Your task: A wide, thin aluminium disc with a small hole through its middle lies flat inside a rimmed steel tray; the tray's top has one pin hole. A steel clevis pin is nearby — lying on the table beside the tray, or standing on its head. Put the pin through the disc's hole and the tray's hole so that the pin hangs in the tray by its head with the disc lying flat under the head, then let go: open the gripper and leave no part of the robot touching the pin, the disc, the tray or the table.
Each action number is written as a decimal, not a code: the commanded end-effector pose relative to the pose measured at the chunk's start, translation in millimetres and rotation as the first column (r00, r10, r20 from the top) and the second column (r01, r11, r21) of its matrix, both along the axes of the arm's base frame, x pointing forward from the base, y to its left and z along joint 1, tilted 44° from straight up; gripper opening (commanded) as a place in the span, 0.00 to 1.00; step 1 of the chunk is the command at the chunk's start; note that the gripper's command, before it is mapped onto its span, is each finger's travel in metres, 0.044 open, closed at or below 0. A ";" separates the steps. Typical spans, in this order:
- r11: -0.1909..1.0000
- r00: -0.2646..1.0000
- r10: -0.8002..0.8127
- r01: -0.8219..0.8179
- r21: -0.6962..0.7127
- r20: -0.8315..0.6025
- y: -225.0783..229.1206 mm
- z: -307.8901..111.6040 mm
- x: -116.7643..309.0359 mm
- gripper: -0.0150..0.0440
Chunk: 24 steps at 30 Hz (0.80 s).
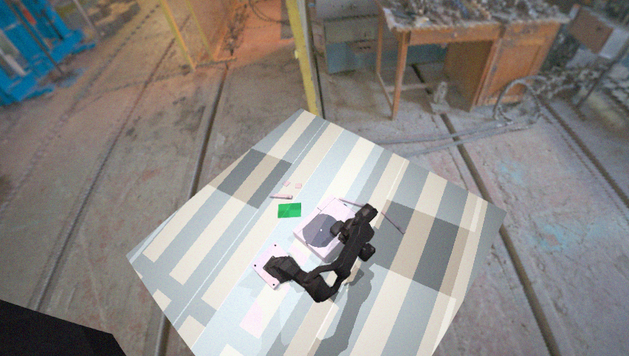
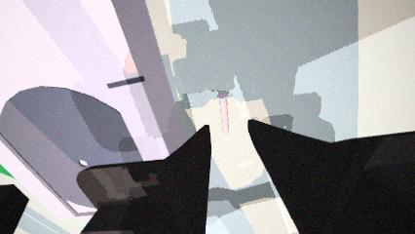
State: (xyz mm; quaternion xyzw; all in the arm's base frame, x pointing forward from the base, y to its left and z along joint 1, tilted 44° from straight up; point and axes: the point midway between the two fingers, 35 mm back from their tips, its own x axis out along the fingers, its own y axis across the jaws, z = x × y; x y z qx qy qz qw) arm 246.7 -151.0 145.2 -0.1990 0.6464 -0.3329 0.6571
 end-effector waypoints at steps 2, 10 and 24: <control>1.000 1.000 0.003 -0.003 -0.002 -0.005 -5.7 -6.0 -1.2 0.53; 1.000 1.000 0.003 -0.003 -0.003 -0.005 -15.2 -14.9 -2.9 0.53; 1.000 1.000 0.003 -0.003 -0.004 -0.005 -31.8 -30.9 -5.9 0.53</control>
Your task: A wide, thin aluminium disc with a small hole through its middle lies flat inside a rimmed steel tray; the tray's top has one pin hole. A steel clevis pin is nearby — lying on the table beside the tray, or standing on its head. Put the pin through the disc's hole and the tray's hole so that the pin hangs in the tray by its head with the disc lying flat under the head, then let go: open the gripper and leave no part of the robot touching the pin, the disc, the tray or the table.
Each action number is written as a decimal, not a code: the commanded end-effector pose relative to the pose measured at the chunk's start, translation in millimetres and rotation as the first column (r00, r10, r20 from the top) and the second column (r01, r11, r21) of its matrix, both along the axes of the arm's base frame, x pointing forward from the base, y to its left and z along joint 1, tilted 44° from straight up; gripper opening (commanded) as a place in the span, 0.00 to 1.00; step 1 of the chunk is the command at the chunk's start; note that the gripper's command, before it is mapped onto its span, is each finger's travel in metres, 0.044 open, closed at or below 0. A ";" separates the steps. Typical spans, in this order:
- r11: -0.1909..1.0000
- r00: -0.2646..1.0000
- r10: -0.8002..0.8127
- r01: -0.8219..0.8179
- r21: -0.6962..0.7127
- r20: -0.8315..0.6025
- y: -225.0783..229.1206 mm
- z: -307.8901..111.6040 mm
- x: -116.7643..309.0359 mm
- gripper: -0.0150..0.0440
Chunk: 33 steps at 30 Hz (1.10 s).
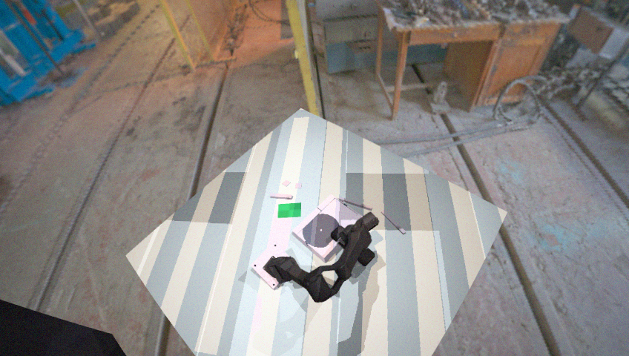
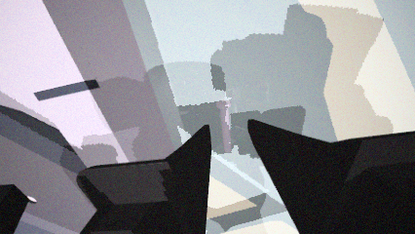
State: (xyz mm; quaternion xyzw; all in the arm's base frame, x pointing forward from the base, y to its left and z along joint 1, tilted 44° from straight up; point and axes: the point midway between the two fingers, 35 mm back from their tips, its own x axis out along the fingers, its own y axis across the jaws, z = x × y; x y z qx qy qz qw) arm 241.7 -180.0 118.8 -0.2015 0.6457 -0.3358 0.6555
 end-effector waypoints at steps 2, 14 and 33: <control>1.000 1.000 0.004 -0.004 0.004 -0.003 -5.1 -6.9 -1.3 0.53; 1.000 1.000 0.004 -0.004 0.003 -0.004 -14.2 -16.0 -2.9 0.53; 1.000 1.000 0.004 -0.004 0.003 -0.004 -14.2 -16.0 -2.9 0.25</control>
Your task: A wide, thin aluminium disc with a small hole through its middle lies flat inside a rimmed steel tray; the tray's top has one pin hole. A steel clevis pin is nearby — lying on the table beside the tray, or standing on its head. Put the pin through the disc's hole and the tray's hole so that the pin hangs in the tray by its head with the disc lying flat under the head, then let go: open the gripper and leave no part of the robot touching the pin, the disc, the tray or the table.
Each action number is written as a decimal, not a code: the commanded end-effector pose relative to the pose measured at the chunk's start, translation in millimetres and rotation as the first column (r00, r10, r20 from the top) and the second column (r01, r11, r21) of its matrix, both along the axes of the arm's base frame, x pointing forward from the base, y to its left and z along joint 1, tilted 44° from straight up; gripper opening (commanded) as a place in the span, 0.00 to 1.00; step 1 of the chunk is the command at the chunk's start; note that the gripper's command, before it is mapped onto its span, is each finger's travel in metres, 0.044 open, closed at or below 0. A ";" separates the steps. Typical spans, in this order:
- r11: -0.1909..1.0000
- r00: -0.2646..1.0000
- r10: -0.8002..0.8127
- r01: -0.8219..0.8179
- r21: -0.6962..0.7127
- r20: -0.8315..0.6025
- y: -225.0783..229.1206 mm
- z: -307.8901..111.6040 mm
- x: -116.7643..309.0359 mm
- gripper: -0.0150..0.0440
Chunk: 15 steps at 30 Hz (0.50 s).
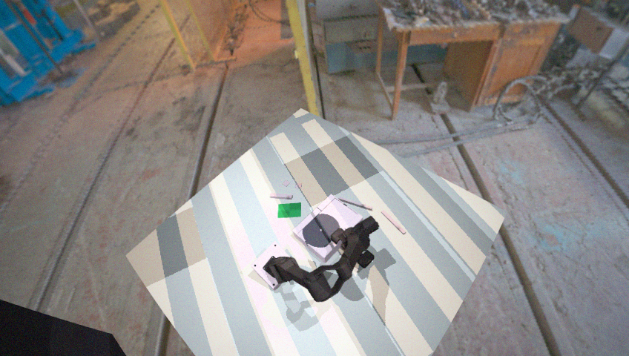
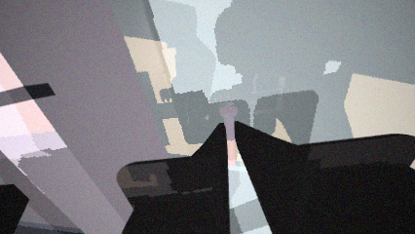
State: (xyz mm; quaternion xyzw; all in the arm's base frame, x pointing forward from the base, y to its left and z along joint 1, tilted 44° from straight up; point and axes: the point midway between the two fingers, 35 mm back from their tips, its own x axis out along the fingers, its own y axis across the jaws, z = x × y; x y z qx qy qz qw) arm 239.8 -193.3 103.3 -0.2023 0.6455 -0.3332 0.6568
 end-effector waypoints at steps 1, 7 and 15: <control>1.000 1.000 -0.001 0.001 0.000 -0.004 -1.0 -0.5 -1.0 0.25; 1.000 1.000 -0.001 0.001 0.000 -0.004 -1.0 -0.5 -1.0 0.25; 1.000 1.000 0.000 0.000 0.001 0.000 14.8 15.0 1.4 0.25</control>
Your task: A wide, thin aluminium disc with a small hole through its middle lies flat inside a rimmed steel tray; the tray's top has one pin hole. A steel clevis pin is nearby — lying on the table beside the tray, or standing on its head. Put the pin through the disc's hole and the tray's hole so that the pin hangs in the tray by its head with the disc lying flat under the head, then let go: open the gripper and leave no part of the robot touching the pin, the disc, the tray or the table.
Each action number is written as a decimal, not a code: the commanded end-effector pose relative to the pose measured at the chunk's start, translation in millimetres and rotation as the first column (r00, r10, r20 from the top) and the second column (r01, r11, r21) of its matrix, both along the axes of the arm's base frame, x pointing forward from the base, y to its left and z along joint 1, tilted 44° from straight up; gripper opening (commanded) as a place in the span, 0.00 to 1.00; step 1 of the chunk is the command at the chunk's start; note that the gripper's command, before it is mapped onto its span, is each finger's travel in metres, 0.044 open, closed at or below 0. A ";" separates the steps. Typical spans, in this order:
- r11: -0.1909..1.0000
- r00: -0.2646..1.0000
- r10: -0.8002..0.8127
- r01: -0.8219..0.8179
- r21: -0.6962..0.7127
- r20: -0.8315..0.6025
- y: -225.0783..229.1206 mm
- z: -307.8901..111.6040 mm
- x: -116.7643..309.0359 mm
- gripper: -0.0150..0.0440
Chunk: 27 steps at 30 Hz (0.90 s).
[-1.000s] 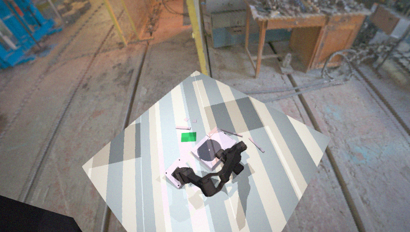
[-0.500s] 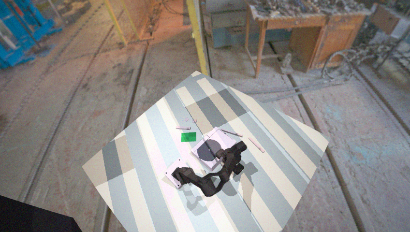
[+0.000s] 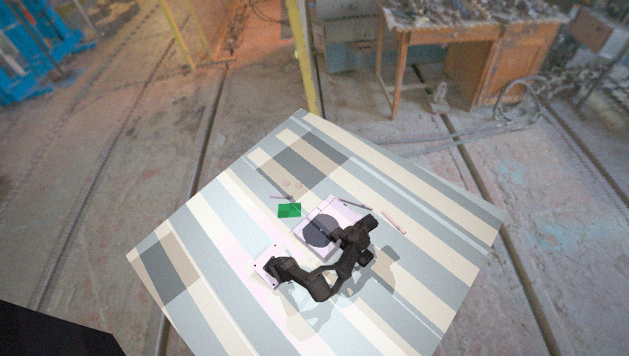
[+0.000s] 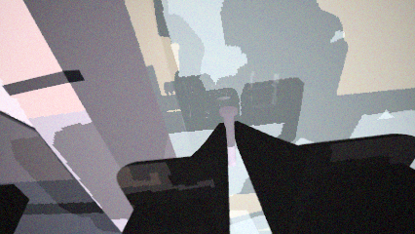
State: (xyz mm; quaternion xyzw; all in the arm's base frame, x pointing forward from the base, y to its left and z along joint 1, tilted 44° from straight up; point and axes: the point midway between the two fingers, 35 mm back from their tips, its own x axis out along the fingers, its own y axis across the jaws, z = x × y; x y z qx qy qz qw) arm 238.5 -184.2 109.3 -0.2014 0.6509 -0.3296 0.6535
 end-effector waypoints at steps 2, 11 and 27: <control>1.000 1.000 0.001 -0.001 -0.007 0.012 10.4 13.7 3.2 0.25; 1.000 1.000 0.001 -0.001 -0.005 0.012 30.9 34.3 5.0 0.25; 0.988 0.975 -0.153 0.155 -0.002 0.161 37.8 40.9 7.0 0.25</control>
